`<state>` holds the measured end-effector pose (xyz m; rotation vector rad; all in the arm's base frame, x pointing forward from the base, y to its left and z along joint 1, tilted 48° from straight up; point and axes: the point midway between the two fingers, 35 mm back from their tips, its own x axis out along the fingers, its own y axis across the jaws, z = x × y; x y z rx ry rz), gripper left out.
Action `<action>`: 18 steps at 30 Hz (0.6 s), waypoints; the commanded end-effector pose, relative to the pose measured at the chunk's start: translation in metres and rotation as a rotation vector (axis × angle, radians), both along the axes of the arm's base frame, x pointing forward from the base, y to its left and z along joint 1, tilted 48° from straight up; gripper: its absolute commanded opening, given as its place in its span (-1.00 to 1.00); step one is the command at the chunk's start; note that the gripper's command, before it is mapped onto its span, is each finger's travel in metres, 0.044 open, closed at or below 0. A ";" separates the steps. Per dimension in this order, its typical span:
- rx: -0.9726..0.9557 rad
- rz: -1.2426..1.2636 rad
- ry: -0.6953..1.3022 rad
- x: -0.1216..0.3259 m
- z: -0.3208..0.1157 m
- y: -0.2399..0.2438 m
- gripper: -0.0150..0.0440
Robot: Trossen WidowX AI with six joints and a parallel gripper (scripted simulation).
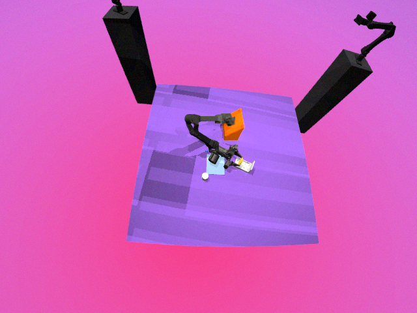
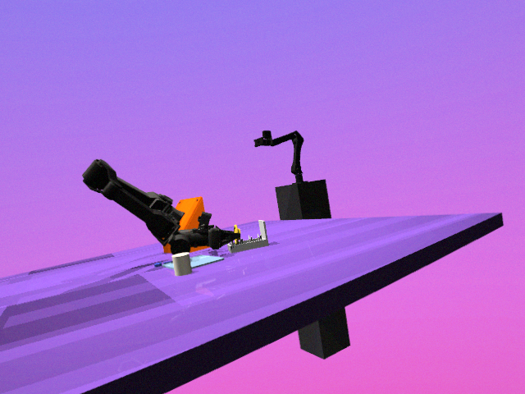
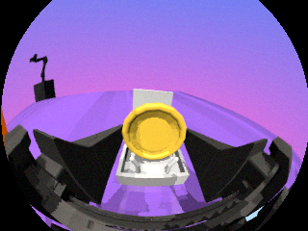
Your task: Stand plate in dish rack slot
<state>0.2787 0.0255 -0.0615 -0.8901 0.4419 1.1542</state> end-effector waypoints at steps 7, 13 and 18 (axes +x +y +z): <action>0.000 -0.002 0.001 0.000 0.000 0.000 -0.40; 0.000 0.000 0.000 0.000 0.000 0.000 0.13; 0.000 0.000 0.000 0.000 0.000 0.000 0.58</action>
